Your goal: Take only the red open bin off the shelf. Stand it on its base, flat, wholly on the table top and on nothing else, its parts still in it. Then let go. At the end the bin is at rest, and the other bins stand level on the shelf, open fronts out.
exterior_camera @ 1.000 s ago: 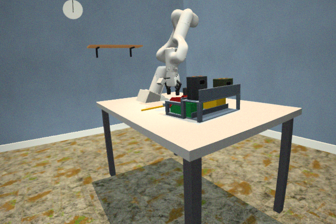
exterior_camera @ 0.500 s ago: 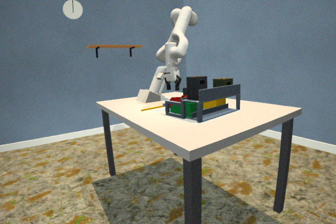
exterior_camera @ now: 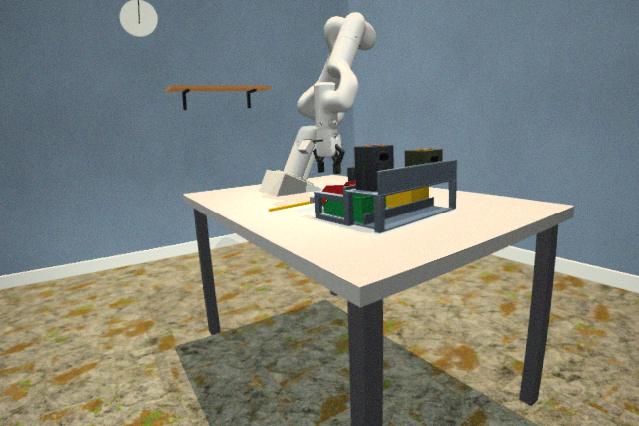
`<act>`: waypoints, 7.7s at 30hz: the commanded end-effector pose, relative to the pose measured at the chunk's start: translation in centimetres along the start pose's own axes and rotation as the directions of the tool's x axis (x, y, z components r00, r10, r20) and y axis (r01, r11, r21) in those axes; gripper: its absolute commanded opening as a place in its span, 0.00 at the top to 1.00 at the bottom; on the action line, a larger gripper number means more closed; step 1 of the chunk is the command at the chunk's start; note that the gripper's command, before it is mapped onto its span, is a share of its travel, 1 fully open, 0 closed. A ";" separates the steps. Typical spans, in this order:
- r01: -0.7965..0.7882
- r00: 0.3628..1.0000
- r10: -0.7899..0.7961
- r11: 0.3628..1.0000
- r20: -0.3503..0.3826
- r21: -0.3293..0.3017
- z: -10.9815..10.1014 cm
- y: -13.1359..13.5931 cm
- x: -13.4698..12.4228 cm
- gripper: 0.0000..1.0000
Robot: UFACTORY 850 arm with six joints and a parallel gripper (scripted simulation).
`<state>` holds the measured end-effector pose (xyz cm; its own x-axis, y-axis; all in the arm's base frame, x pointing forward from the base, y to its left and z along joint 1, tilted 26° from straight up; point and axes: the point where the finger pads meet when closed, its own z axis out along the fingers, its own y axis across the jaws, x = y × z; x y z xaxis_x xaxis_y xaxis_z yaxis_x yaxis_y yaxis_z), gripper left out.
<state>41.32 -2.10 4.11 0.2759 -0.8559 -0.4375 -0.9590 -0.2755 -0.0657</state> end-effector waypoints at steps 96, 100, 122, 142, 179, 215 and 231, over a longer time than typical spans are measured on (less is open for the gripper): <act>0.001 1.000 -0.001 1.000 -0.001 0.003 -1.7 -9.3 0.0 0.67; 0.001 1.000 -0.001 1.000 -0.001 0.003 -2.3 -11.6 0.0 0.67; 0.001 1.000 -0.001 1.000 -0.001 0.003 -3.8 -16.9 0.0 0.67; 0.001 1.000 -0.001 1.000 -0.001 0.003 -4.0 -17.5 0.0 0.67; 0.001 1.000 -0.001 1.000 -0.001 0.003 -3.6 -16.3 0.0 0.67; 0.001 1.000 -0.001 1.000 -0.001 0.003 -2.2 -16.1 0.0 0.67; 0.001 1.000 -0.001 1.000 -0.001 0.003 -1.4 -16.1 0.0 0.67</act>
<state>56.80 1.64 6.51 0.2763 -0.8559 -0.4371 -0.9590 -0.2754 -0.0669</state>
